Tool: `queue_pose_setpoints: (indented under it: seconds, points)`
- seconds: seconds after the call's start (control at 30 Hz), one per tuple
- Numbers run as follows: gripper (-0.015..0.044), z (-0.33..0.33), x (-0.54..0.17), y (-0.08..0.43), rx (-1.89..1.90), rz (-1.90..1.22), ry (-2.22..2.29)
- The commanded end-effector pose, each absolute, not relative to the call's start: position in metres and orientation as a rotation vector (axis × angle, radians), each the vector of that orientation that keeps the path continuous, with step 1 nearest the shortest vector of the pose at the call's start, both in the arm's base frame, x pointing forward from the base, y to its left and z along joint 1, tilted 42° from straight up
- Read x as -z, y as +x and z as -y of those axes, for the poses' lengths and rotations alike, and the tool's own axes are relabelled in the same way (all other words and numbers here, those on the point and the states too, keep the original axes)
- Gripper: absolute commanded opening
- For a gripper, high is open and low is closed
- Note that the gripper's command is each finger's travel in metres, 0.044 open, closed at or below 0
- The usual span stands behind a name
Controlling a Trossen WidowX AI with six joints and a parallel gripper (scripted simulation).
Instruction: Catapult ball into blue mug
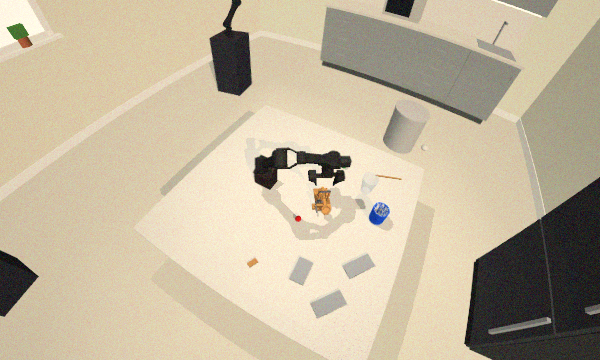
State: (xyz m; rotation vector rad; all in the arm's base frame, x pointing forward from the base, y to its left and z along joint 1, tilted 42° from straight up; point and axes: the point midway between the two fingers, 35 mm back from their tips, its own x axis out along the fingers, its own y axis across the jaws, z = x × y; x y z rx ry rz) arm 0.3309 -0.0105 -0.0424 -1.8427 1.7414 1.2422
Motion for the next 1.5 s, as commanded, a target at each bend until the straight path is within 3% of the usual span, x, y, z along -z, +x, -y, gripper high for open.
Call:
queue_pose_setpoints:
  seconds: [0.0, 1.23, 1.47]
  points:
    - [0.0440, 0.023, 0.055, 0.325, -1.293, -1.746, -1.859]
    - [0.0440, 0.058, 0.095, 0.317, -1.292, -1.749, -1.860]
    - [0.0256, 0.056, 0.093, 0.319, -1.288, -1.746, -1.855]
